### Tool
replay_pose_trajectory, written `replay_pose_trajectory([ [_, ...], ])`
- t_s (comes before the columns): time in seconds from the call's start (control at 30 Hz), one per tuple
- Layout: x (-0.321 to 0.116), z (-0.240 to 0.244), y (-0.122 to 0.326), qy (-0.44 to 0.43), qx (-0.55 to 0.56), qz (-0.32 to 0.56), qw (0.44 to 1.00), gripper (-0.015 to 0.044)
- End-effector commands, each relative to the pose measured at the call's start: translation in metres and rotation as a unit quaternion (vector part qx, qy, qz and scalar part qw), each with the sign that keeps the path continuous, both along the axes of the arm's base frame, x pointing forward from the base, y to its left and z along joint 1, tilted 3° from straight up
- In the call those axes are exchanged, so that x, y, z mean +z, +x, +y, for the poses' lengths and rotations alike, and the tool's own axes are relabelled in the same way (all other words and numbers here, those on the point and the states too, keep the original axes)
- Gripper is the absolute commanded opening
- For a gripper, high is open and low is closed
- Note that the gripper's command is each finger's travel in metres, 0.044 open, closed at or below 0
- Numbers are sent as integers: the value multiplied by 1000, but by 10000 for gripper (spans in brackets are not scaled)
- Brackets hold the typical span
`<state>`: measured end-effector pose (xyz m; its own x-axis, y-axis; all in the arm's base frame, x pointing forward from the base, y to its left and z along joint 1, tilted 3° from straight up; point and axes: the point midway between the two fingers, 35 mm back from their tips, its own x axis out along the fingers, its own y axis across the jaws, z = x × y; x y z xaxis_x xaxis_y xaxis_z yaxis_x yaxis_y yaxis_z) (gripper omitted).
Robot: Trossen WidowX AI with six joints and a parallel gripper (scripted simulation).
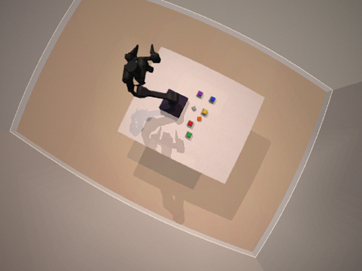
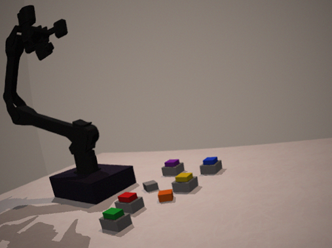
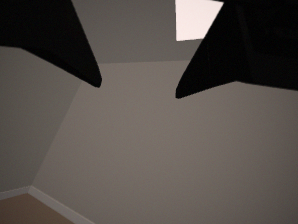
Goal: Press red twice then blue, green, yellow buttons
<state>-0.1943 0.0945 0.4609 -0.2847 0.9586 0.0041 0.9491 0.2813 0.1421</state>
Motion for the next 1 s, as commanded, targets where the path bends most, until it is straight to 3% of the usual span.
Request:
replay_pose_trajectory([
  [0.0, 1, 2, 5, -3, -7, 12, 1000, 400],
  [0.1, 7, 26, 79, -39, -102, 189, 976, 400],
  [0.2, 6, 37, 122, -52, -159, 294, 941, 400],
  [0.37, -12, 46, 224, -52, -281, 525, 802, 400],
  [0.5, -40, 34, 298, -22, -359, 677, 642, 400],
  [0.67, -86, 4, 370, 43, -422, 804, 417, 400],
  [0.83, -143, -41, 421, 133, -452, 867, 164, 400],
  [0.97, -192, -83, 443, 216, -452, 865, -41, 400],
])
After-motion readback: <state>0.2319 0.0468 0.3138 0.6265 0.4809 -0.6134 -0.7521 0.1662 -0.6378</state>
